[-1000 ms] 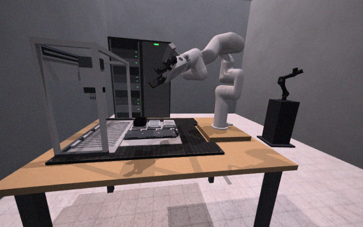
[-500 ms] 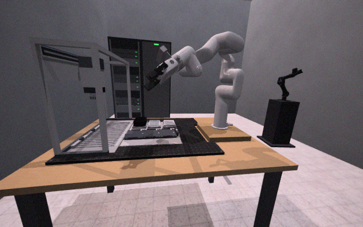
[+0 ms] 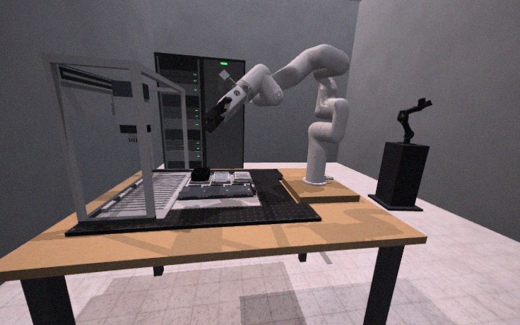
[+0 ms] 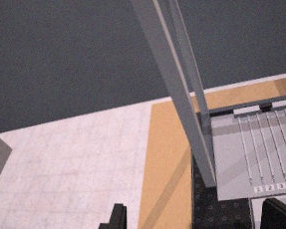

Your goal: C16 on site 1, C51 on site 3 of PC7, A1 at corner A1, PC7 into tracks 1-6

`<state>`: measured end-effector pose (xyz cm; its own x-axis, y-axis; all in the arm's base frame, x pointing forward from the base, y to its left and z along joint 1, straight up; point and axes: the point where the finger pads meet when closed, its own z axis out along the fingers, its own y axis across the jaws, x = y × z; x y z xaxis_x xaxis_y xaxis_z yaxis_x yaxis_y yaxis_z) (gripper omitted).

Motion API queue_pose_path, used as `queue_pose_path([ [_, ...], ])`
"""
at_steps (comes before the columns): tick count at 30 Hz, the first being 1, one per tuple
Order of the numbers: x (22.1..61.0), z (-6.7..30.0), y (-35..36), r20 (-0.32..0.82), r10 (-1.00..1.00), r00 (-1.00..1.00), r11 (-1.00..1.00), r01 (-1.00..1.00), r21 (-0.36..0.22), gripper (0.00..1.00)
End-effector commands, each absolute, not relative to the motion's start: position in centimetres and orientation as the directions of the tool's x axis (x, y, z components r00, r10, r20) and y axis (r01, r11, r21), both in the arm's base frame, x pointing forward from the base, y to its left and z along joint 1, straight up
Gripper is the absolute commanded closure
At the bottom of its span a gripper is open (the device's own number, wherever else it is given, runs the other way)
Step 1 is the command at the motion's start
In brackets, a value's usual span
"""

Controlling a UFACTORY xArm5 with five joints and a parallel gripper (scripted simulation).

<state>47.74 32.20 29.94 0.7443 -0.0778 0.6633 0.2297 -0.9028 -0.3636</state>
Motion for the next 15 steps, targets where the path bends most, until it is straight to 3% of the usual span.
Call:
queue_pose_path([
  [1,48.4,29.5,30.5,0.649,-0.063,0.758,-0.923,0.204,-0.327,0.00],
  [15,49.4,28.0,25.4,0.583,-0.022,0.812,-0.959,0.147,-0.242,0.00],
])
